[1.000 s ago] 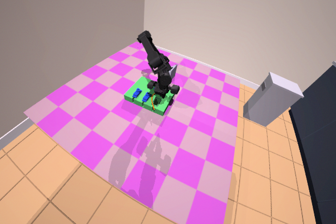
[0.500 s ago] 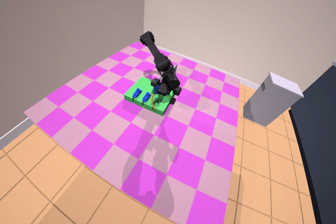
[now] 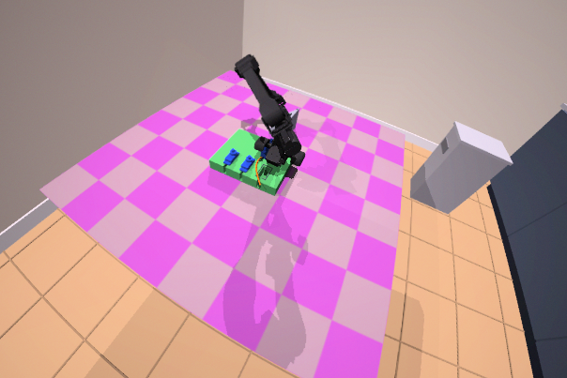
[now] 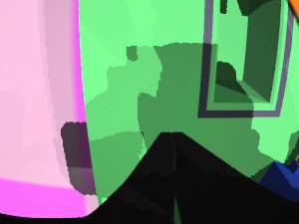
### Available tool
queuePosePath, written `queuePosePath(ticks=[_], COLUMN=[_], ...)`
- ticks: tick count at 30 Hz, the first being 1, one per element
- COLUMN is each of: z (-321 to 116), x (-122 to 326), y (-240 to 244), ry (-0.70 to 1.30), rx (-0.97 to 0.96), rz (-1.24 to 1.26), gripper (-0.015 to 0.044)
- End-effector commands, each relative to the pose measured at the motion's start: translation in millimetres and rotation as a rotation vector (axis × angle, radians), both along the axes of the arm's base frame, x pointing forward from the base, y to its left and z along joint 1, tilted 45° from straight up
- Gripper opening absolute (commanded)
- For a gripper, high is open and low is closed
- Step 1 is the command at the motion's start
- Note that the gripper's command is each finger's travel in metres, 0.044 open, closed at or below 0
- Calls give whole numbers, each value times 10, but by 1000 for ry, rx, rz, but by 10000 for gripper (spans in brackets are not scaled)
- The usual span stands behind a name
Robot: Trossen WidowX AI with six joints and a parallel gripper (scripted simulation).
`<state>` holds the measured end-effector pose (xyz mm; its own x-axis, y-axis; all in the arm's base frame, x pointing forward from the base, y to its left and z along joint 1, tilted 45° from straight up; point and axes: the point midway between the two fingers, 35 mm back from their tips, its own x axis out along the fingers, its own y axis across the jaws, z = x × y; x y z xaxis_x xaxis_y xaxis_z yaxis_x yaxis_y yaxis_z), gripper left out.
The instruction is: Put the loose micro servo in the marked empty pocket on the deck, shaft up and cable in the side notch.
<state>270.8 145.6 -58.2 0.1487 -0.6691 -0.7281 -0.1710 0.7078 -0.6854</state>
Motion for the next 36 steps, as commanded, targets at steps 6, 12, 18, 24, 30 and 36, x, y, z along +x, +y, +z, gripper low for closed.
queuePosePath(ticks=[6, 12, 18, 24, 30, 36], z=[-101, -89, -20, 51, 121, 191], x=[3, 13, 40, 66, 89, 109], y=[-123, -148, -210, -277, -345, -415], ry=[5, 5, 5, 6, 6, 6], rx=[-11, -10, -10, -10, -10, -10], rz=[5, 5, 5, 6, 6, 6], gripper=[0, 0, 0, 0, 0, 0])
